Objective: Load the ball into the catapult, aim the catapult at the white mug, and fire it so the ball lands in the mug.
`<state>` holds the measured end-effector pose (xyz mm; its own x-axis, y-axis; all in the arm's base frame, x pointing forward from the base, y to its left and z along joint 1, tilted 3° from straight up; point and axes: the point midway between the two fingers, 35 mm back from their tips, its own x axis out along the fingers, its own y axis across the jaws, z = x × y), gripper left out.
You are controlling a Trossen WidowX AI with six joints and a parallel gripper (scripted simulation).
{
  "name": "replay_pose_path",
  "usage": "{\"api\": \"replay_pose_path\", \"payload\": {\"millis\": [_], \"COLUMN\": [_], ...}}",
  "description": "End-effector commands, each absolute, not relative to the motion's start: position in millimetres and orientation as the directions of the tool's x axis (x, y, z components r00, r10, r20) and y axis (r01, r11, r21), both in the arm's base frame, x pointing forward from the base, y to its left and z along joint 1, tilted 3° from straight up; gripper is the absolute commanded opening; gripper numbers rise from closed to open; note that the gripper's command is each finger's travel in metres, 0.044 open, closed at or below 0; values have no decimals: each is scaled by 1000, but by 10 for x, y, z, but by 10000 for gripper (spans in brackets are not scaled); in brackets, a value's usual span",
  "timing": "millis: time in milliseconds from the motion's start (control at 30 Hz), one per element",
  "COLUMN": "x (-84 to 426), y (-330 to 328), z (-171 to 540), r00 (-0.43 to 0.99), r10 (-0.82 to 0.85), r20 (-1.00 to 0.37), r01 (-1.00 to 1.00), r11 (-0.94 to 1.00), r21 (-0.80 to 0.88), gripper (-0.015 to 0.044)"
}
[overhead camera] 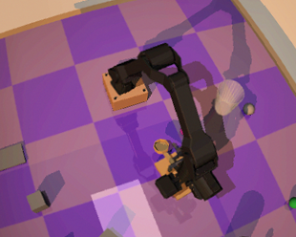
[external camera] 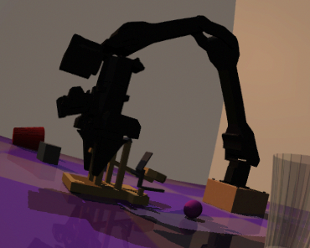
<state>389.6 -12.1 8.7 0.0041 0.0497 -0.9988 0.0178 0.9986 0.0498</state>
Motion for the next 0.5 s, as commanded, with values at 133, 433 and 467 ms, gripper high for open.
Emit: {"api": "replay_pose_path", "payload": {"millis": [133,433,467], "x": [3896,3896,3896], "y": [-121,-121,-121], "z": [87,87,87], "r00": [4,4,4], "r10": [50,50,50], "r20": [-999,-999,-999], "r01": [18,18,18], "r11": [999,999,999], "r21": [50,50,50], "gripper": [0,210,236]}}
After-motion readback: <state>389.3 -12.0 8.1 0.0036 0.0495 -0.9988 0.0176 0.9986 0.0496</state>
